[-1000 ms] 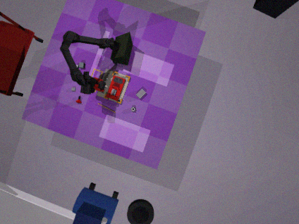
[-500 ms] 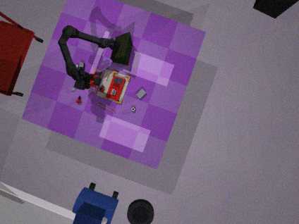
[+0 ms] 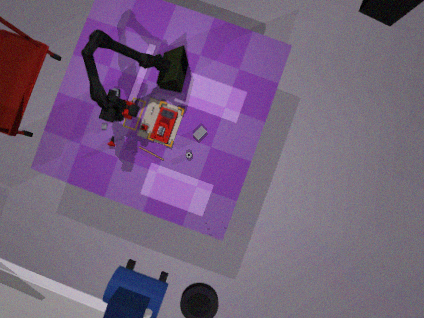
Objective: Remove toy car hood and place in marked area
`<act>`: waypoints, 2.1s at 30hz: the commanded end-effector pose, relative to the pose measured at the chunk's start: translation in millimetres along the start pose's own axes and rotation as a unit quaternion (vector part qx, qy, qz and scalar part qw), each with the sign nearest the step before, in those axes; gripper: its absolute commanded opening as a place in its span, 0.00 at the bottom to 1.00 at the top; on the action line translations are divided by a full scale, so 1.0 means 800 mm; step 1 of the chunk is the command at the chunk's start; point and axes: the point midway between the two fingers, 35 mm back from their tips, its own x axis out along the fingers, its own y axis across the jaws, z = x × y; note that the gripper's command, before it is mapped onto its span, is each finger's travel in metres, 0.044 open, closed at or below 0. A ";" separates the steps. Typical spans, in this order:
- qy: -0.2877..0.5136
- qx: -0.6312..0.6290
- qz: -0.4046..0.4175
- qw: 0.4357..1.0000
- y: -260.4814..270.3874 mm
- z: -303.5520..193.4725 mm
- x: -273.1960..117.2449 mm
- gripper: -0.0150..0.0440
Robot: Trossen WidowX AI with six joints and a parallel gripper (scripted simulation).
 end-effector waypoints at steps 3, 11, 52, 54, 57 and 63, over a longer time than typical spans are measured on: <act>-0.001 -0.001 -0.001 1.000 -0.001 -0.001 0.002 0.25; -0.001 -0.001 0.000 1.000 -0.001 0.000 0.008 0.25; 0.000 -0.001 0.000 1.000 0.000 0.002 0.037 0.25; 0.000 -0.001 0.000 1.000 0.000 0.002 0.038 0.25; 0.000 -0.001 0.000 1.000 0.000 0.002 0.041 0.25; -0.001 -0.001 0.000 1.000 0.000 0.002 0.045 0.25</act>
